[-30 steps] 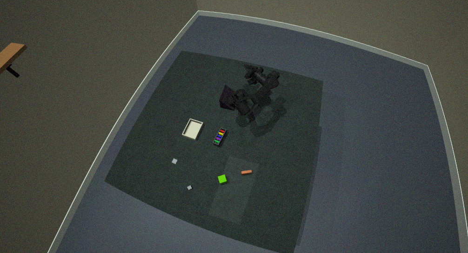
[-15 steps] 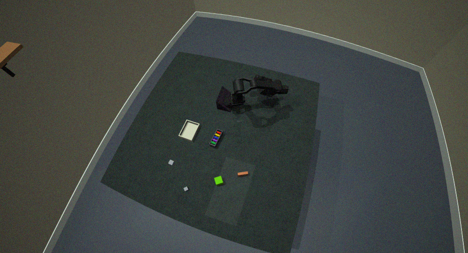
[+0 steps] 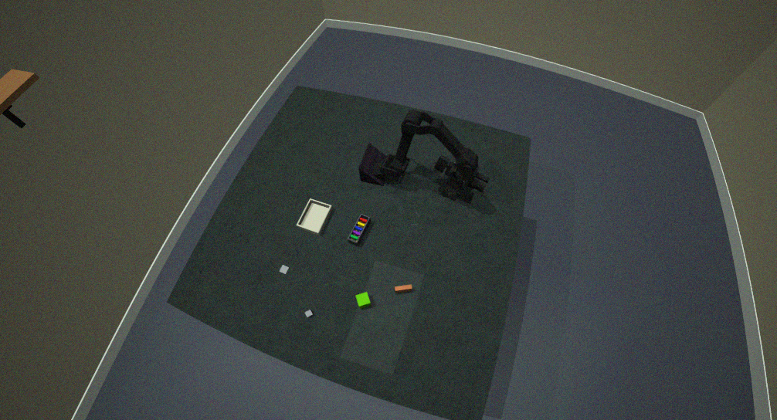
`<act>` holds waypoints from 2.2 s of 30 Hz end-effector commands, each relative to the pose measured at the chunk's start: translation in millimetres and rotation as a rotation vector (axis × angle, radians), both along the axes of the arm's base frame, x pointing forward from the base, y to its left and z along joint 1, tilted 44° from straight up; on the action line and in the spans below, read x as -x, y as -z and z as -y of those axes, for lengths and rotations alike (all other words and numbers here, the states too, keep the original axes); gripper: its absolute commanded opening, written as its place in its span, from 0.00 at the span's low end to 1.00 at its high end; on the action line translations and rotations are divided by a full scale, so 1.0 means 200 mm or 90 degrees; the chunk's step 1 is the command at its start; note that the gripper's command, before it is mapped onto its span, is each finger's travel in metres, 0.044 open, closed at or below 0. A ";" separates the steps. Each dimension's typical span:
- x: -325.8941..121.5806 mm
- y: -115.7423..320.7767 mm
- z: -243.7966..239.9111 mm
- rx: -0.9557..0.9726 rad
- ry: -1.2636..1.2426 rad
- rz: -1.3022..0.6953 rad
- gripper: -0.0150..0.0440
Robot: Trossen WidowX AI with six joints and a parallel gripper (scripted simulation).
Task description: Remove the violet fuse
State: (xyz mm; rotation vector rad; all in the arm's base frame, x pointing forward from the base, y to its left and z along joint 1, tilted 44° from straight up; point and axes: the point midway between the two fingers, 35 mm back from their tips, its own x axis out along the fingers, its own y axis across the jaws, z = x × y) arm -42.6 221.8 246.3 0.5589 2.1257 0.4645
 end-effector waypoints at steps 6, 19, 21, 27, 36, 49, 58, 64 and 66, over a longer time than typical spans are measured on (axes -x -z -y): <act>-0.67 -0.01 -0.13 -0.055 0.224 0.122 0.38; -1.43 0.23 0.26 0.074 0.504 0.130 0.38; -1.50 0.29 0.35 0.100 0.540 0.097 0.38; -1.70 0.52 0.73 0.180 0.683 -0.054 0.38; -1.72 0.85 1.35 0.210 0.877 -0.312 0.38; -1.70 0.94 1.48 0.200 0.921 -0.378 0.38; -1.70 0.97 1.45 0.200 0.921 -0.378 0.38; -1.70 0.99 1.43 0.200 0.921 -0.378 0.38; -1.70 1.00 1.43 0.200 0.921 -0.378 0.38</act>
